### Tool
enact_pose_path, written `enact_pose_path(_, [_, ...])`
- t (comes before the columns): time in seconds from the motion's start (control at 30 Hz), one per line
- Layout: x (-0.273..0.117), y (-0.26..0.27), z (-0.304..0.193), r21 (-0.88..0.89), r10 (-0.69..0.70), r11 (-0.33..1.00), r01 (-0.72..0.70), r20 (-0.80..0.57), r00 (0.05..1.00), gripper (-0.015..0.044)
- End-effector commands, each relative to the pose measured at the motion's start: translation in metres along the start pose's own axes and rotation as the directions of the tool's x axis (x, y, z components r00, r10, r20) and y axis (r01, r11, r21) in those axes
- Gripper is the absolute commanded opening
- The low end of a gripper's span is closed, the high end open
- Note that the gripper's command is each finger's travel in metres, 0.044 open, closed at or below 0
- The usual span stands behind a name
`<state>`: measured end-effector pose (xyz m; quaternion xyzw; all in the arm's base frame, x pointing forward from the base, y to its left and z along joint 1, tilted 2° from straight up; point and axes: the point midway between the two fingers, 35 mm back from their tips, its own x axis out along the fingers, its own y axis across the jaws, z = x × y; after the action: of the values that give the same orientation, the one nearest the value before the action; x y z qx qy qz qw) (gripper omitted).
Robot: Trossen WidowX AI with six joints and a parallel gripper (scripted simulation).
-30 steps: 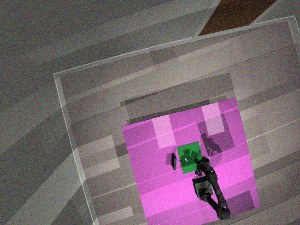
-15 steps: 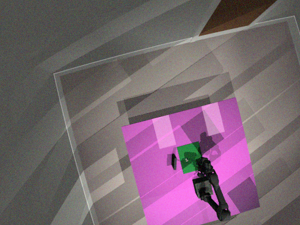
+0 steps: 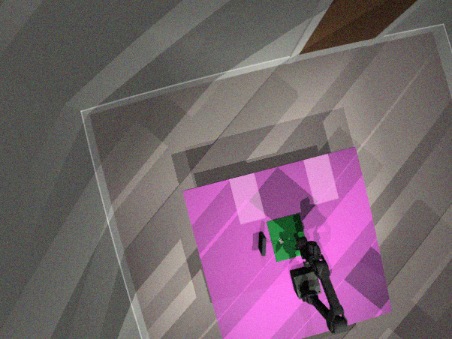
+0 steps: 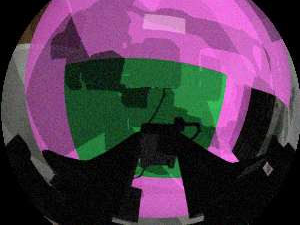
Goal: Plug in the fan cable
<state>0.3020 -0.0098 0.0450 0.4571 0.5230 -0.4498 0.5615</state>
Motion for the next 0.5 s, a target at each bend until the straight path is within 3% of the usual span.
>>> enact_pose_path(0.0, [-0.0001, 0.0004, -0.0007, -0.119, -0.001, 0.993, 0.0, -0.004, 1.0, 0.0])
enact_pose_path(0.47, [-0.0001, 0.0013, -0.0019, -0.571, -0.001, 0.821, -0.002, -0.004, 1.0, 0.0])
